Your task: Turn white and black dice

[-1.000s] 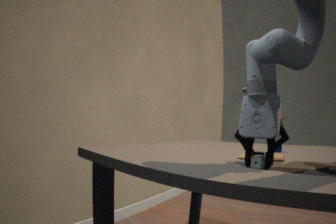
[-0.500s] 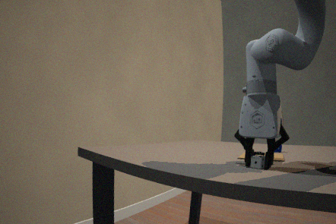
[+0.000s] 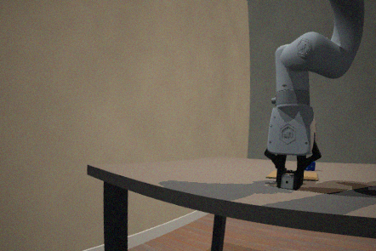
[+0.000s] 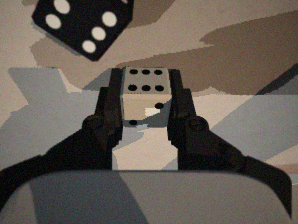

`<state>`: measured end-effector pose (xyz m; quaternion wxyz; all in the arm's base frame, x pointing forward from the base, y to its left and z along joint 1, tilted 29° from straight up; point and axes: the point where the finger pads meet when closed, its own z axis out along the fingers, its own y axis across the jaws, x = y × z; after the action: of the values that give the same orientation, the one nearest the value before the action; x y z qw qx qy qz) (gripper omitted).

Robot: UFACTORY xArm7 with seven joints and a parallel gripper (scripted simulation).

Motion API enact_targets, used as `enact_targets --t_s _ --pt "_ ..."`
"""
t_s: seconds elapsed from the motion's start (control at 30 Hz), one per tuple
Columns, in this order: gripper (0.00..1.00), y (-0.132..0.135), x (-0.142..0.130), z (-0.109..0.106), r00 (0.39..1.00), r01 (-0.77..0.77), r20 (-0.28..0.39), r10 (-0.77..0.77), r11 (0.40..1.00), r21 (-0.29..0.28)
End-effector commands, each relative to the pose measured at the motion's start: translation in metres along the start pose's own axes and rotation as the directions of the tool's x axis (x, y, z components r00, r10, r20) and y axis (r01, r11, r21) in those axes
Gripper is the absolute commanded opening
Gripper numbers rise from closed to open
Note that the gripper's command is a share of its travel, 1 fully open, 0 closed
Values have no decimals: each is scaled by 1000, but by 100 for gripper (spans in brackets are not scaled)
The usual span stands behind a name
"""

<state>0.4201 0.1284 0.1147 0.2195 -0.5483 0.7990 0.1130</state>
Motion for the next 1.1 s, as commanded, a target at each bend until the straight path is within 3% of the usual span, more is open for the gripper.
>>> enact_targets --t_s 0.0,0.77,0.9,1.07 --pt "27 -1 0 -1 1000 -1 1 1 1000 3" --pt "27 -1 0 -2 1000 -1 1 1 1000 3" --pt "27 -1 0 -6 1000 -1 1 1 1000 3" --pt "27 -1 0 -30 1000 -1 1 1 1000 3"
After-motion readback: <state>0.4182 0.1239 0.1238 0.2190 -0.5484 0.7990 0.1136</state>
